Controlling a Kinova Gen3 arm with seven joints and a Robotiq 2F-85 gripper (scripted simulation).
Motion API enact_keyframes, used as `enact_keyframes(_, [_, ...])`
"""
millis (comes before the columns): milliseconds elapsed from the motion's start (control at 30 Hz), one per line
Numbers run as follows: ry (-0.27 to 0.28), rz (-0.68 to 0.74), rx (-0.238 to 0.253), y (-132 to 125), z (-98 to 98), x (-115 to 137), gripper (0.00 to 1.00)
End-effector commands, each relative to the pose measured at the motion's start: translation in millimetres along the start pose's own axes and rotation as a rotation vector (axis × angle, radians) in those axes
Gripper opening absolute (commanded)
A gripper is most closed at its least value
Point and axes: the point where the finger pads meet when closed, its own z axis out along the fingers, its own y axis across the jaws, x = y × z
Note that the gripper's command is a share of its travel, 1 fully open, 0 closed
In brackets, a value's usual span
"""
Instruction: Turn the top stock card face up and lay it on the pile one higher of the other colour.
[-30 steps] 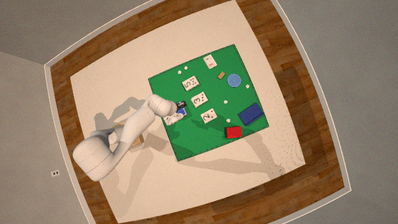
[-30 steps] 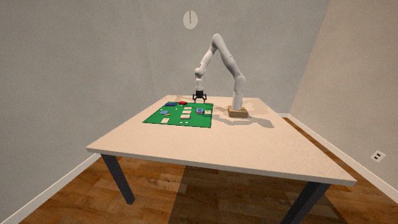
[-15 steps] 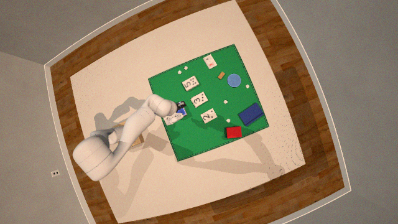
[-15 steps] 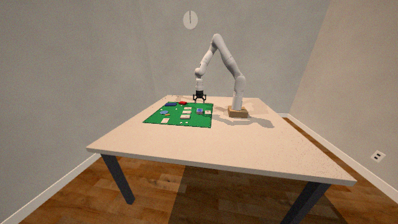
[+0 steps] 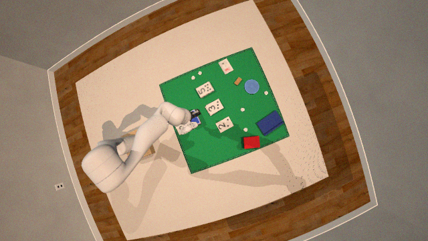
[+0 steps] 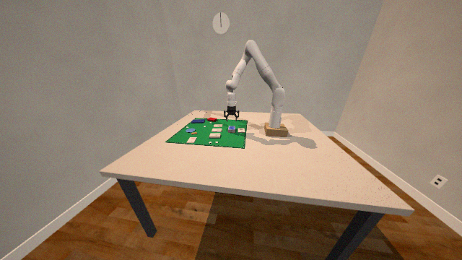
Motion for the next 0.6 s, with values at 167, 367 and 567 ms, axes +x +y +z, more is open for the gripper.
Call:
enact_keyframes(167, [-0.001, -0.003, -0.004, 1, 16.2, -1, 0.85])
enact_keyframes(367, [-0.001, -0.003, -0.004, 1, 29.3, -2, 0.85])
enact_keyframes(567, [-0.001, -0.003, -0.004, 1, 36.5, -2, 0.85])
